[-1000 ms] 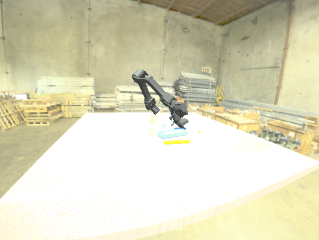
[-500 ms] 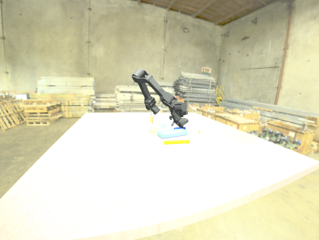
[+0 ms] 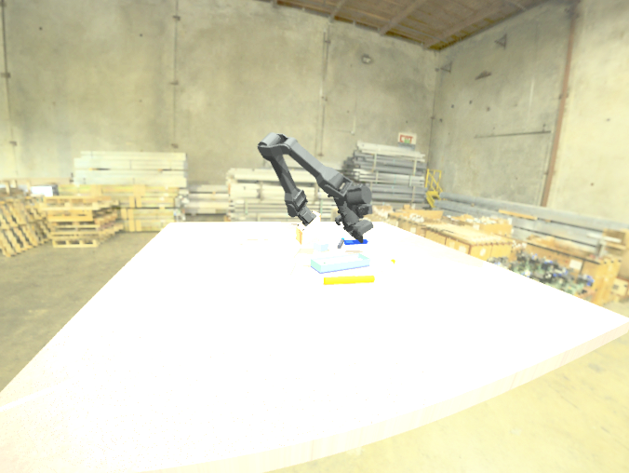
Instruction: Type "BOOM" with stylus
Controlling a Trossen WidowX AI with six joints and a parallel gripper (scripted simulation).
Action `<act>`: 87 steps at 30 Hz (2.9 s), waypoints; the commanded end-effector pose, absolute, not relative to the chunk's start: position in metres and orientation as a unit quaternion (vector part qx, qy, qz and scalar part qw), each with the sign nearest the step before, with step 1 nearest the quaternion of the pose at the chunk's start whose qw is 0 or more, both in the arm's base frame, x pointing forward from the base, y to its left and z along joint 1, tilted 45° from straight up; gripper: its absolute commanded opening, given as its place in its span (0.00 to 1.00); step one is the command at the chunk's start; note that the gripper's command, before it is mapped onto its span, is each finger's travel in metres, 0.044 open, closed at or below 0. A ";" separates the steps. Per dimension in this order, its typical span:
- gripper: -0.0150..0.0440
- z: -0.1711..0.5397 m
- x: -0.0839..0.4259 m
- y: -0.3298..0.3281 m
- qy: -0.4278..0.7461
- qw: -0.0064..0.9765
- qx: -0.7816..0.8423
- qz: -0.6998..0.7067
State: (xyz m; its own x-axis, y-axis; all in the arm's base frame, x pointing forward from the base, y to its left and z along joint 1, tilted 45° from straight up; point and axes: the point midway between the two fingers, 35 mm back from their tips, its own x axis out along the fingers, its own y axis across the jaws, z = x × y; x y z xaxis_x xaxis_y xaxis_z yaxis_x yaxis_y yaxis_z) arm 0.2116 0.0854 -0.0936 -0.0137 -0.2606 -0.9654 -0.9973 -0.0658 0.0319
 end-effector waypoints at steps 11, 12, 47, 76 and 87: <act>0.25 -0.085 0.240 0.093 0.669 0.507 -0.424 0.339; 0.25 -0.084 0.242 0.094 0.678 0.514 -0.411 0.328; 0.25 -0.035 0.309 0.089 0.832 0.530 0.068 -0.151; 0.25 -0.013 0.335 0.061 0.767 0.391 0.275 -0.428; 0.25 -0.023 0.335 0.051 0.767 0.391 0.275 -0.428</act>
